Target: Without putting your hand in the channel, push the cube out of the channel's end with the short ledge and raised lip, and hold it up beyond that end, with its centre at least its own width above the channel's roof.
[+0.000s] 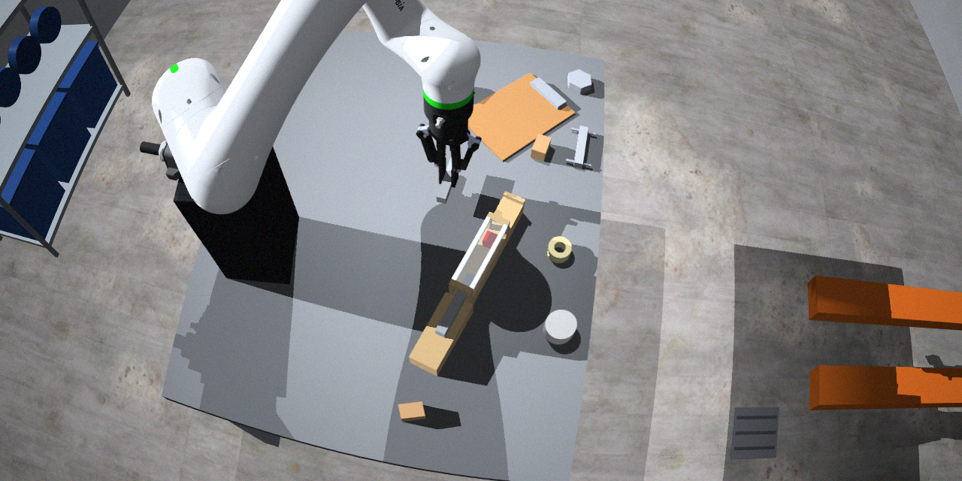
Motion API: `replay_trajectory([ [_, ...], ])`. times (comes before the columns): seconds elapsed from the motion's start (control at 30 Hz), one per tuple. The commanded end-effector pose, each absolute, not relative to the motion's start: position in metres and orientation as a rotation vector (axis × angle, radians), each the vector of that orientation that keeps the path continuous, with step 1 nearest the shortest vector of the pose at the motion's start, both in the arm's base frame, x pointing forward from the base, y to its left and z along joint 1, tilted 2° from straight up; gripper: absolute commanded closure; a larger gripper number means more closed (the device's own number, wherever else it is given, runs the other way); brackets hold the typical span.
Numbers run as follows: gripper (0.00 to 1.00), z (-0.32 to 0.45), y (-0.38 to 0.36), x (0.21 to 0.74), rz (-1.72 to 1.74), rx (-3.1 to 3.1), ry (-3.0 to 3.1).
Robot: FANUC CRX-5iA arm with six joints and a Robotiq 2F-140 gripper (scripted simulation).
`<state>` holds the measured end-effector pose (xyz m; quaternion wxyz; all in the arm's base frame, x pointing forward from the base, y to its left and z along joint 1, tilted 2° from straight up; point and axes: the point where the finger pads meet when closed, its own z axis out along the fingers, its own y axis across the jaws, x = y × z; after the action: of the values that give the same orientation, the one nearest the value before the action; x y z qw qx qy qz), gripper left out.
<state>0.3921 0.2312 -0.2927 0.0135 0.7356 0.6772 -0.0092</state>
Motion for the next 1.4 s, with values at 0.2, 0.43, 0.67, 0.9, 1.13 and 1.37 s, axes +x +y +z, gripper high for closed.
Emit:
replay_trajectory([
  [0.2, 0.90, -0.213, 0.234, 0.392, -0.027, 2.291, 2.110],
  [0.43, 0.90, -0.213, 0.234, 0.392, -0.027, 2.291, 2.110],
  [0.67, 0.90, -0.213, 0.234, 0.392, -0.027, 2.291, 2.110],
  [0.9, 0.90, -0.213, 0.234, 0.392, -0.027, 2.291, 2.110],
  [1.13, 0.90, -0.213, 0.234, 0.392, -0.027, 2.291, 2.110],
  [1.37, 0.90, -0.213, 0.234, 0.392, -0.027, 2.291, 2.110],
])
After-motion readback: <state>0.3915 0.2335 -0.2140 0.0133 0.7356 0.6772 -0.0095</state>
